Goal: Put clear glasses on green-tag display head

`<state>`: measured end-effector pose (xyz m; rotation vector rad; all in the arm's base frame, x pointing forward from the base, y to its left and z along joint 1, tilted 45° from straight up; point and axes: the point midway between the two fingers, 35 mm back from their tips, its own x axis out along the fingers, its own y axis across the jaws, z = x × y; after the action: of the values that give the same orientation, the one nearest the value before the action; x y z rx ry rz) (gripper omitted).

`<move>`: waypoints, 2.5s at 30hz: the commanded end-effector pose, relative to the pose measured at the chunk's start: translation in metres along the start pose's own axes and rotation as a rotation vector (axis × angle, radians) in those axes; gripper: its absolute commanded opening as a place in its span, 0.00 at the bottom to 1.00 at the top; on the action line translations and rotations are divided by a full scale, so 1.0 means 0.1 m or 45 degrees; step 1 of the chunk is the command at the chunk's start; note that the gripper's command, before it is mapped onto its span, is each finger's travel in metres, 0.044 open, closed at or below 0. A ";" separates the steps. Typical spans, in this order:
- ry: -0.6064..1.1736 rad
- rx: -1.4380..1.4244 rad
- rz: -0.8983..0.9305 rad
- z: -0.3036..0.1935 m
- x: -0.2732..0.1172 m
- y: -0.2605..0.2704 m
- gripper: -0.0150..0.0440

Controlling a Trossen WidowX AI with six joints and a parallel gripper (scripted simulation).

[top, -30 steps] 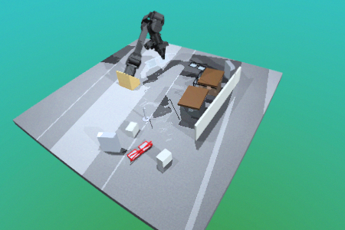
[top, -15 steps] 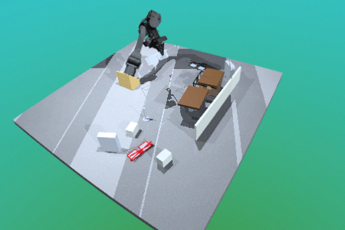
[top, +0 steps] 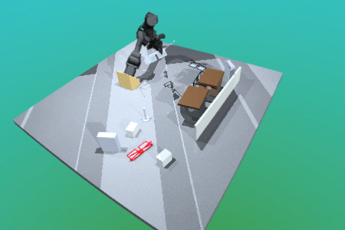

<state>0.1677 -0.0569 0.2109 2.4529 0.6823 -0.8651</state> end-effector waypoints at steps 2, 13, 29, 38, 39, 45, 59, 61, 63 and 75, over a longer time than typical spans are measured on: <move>0.011 -0.044 0.042 -0.03 -0.01 -0.12 0.25; 0.011 -0.082 0.085 -0.04 -0.03 -0.23 0.25; 0.011 -0.082 0.085 -0.04 -0.03 -0.23 0.25; 0.002 -0.116 0.029 0.01 0.02 -0.14 0.25; 0.001 -0.124 0.016 0.02 0.03 -0.13 0.25; -0.007 -0.173 -0.064 0.10 0.10 -0.02 0.25; -0.008 -0.294 -0.258 0.33 0.33 0.19 0.25; -0.006 -0.312 -0.286 0.36 0.37 0.22 0.25; -0.004 -0.330 -0.314 0.40 0.42 0.24 0.25; 0.024 -0.438 -0.487 0.63 0.69 0.34 0.25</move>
<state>0.2030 -0.0942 0.1361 2.0903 1.1877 -0.7915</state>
